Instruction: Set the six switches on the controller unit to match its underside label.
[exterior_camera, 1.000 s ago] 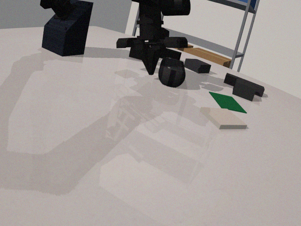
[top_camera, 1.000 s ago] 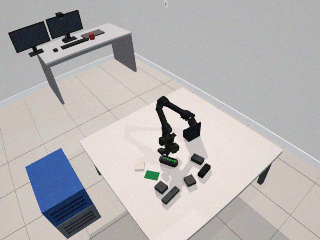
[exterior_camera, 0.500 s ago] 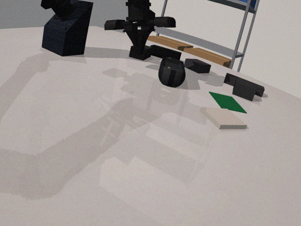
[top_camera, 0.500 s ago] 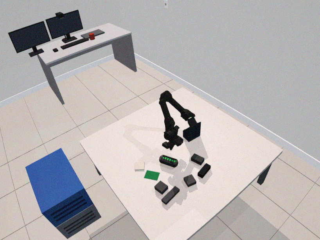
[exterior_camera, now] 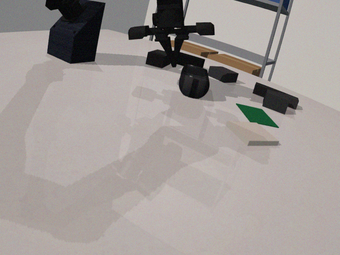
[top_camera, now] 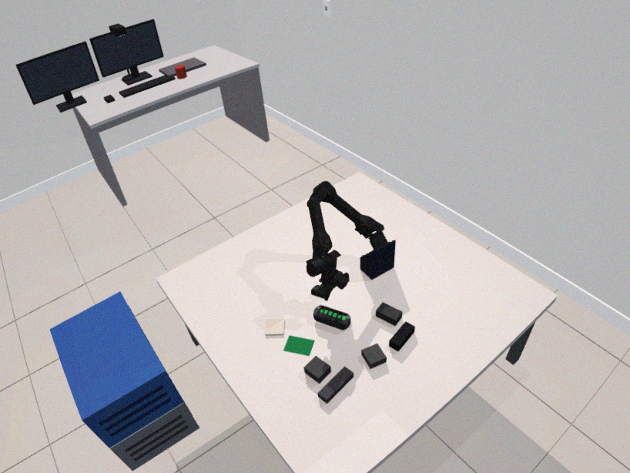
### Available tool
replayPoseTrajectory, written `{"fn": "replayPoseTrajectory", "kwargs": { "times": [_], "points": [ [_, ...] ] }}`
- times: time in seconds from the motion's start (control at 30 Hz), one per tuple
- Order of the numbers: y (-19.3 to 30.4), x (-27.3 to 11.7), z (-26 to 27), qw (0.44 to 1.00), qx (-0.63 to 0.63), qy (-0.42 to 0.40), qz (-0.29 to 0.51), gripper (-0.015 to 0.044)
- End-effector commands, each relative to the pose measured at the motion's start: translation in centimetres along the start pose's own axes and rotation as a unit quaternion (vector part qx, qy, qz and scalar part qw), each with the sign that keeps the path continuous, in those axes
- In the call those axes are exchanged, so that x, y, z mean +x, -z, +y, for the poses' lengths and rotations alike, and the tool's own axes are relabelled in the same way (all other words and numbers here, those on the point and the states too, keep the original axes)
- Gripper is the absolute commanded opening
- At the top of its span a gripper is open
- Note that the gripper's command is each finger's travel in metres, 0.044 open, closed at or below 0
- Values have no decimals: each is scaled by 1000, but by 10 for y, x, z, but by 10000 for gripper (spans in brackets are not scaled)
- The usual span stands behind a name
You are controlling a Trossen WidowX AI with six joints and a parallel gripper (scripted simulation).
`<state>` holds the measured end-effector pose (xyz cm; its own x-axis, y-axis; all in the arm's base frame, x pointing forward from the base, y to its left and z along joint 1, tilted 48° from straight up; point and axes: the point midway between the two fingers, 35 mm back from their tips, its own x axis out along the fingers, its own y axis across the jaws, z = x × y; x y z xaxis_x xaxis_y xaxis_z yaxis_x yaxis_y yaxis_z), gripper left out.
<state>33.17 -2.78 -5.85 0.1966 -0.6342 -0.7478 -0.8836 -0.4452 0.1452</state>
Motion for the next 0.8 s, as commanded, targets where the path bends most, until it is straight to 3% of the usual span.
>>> {"fn": "replayPoseTrajectory", "kwargs": {
  "times": [0.0, 0.77],
  "points": [
    [1, 4, -2, 1000, -1, 3, -1, 0],
    [1, 40, 9, 1000, -1, 2, -1, 0]
  ]
}}
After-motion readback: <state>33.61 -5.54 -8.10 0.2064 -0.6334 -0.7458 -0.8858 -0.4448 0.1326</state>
